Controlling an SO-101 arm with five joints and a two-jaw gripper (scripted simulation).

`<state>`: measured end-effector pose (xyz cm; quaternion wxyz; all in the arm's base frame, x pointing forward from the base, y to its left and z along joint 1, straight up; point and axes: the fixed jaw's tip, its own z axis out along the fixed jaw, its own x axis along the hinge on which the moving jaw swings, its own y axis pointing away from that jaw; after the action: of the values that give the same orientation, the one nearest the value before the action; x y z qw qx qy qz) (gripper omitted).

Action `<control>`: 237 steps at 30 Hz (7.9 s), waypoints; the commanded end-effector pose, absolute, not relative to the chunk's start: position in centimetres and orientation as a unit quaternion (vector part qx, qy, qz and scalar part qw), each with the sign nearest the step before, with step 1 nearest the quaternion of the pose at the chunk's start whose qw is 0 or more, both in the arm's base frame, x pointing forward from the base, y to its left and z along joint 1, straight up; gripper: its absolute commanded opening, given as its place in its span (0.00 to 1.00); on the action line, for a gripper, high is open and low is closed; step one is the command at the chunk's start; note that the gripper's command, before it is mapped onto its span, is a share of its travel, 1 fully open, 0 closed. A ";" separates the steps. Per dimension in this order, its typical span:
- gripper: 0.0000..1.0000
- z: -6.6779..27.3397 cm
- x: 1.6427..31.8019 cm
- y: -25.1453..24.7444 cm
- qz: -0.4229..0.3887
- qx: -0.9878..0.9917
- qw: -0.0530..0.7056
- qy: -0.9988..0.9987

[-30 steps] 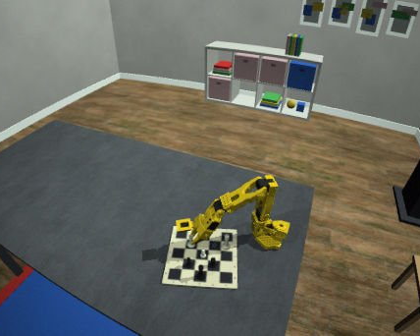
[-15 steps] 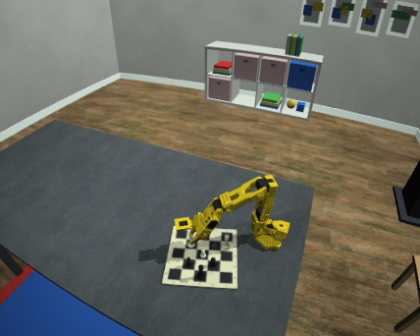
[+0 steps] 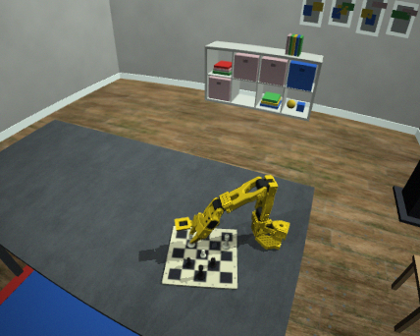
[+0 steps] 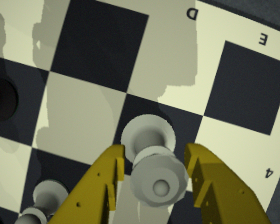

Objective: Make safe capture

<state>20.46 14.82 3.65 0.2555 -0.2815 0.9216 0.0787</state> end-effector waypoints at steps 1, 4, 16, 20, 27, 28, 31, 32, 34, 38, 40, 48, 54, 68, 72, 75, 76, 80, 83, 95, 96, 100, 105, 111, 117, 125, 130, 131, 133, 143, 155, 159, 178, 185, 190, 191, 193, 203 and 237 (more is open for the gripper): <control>0.12 4.0 20.6 14.9 0.079 -0.284 0.260 0.920; 0.12 4.0 20.7 14.8 0.079 -0.283 0.260 0.920; 0.12 3.8 20.8 14.6 0.077 -0.278 0.260 0.921; 0.12 3.7 20.8 14.5 0.077 -0.277 0.260 0.922; 0.12 3.6 20.8 14.4 0.076 -0.275 0.261 0.922; 0.12 3.6 20.8 14.4 0.076 -0.275 0.261 0.922; 0.12 3.6 20.8 14.4 0.076 -0.275 0.261 0.922; 0.12 3.6 20.8 14.4 0.076 -0.275 0.261 0.922; 0.12 3.6 20.8 14.4 0.076 -0.275 0.261 0.922; 0.11 3.6 20.8 14.4 0.076 -0.275 0.261 0.922; 0.11 3.6 20.8 14.4 0.076 -0.275 0.261 0.922; 0.06 3.6 20.8 14.4 0.076 -0.275 0.261 0.922; 0.02 3.6 20.8 14.4 0.076 -0.275 0.261 0.922; 0.00 3.6 20.8 14.4 0.076 -0.275 0.261 0.922; 0.00 3.6 20.8 14.4 0.076 -0.275 0.261 0.922; 0.00 3.6 20.8 14.4 0.076 -0.275 0.261 0.922; 0.00 3.6 20.8 14.4 0.076 -0.275 0.261 0.922; 0.00 3.6 20.8 14.4 0.076 -0.275 0.261 0.922; 0.00 3.6 20.8 14.4 0.076 -0.275 0.261 0.922; 0.00 4.2 20.9 14.3 0.075 -0.275 0.261 0.922; 0.00 4.3 20.9 14.3 0.075 -0.275 0.261 0.922; 0.00 5.1 20.9 14.2 0.075 -0.274 0.261 0.922; 0.00 6.3 20.9 14.2 0.075 -0.274 0.261 0.922; 0.00 7.4 20.9 14.2 0.075 -0.274 0.261 0.922; 0.00 9.0 20.8 14.2 0.075 -0.274 0.262 0.922; 0.00 10.2 20.8 14.2 0.075 -0.274 0.262 0.922; 0.00 10.6 20.8 14.2 0.075 -0.274 0.262 0.922; 0.00 10.7 20.8 14.2 0.075 -0.274 0.262 0.922; 0.00 10.7 20.8 14.1 0.075 -0.274 0.262 0.922; 0.00 10.8 21.3 14.3 0.074 -0.272 0.262 0.923; 0.00 10.9 24.4 15.1 0.070 -0.255 0.265 0.927; 0.00 10.9 24.5 15.1 0.070 -0.255 0.265 0.927; 0.00 10.9 24.5 15.4 0.071 -0.259 0.265 0.926; 0.00 10.9 24.4 15.5 0.072 -0.261 0.264 0.926; 0.00 10.9 24.4 15.6 0.072 -0.263 0.264 0.925; 0.00 10.9 24.4 15.6 0.072 -0.263 0.264 0.925; 0.00 10.9 24.4 15.6 0.072 -0.263 0.264 0.925; 0.00 10.8 24.4 15.6 0.072 -0.263 0.264 0.925; 0.00 5.7 24.5 15.7 0.072 -0.263 0.264 0.925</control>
<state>24.60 15.51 6.54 0.2667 -0.2564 0.9262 0.0723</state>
